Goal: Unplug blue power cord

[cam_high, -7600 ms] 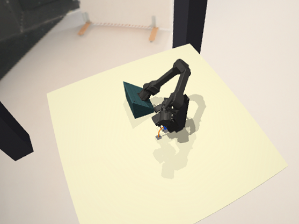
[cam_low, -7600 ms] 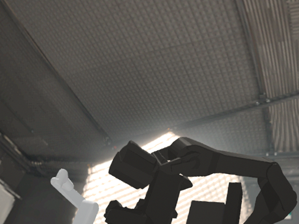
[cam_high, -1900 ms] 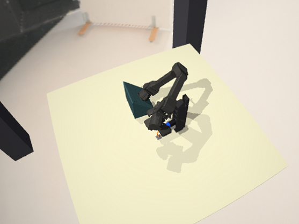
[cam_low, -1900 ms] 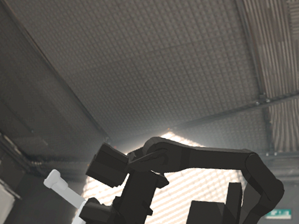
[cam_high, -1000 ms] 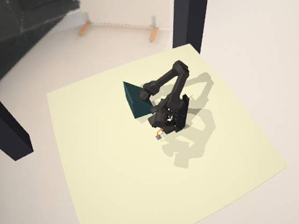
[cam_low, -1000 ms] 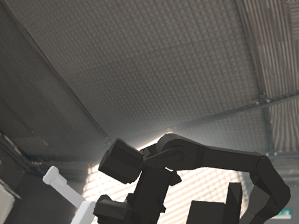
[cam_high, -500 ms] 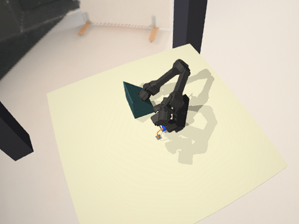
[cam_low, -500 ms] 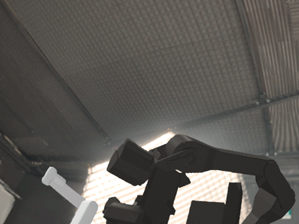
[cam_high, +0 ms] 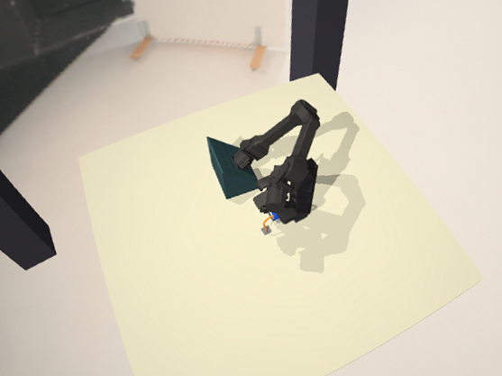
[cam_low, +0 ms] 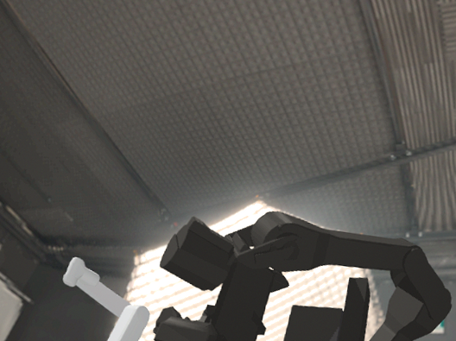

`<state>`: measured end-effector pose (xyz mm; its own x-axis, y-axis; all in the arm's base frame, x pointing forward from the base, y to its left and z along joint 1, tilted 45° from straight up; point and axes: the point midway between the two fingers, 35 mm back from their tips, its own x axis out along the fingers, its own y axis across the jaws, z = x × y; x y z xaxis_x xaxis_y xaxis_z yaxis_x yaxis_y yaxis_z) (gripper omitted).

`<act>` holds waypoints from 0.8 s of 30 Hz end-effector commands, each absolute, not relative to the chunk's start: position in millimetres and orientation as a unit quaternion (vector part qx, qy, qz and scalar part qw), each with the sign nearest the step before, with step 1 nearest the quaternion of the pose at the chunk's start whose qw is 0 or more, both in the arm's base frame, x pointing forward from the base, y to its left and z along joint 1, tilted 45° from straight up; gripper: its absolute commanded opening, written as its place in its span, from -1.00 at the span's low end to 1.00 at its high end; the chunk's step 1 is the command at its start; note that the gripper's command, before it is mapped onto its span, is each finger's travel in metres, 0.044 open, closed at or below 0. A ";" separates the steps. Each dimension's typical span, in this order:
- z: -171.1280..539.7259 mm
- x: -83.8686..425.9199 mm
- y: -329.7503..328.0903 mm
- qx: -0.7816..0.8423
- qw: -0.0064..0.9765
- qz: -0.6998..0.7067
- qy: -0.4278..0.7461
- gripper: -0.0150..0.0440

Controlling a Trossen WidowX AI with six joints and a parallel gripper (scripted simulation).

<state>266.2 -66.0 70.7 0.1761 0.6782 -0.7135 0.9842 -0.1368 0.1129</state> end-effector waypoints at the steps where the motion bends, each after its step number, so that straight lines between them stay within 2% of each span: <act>1: 70.9 266.1 -66.2 0.708 0.295 -0.259 0.587 -0.37; 7: 70.8 266.2 -66.4 0.708 0.295 -0.259 0.587 -0.49; 24: 54.8 267.6 -85.2 0.708 0.295 -0.261 0.586 -0.49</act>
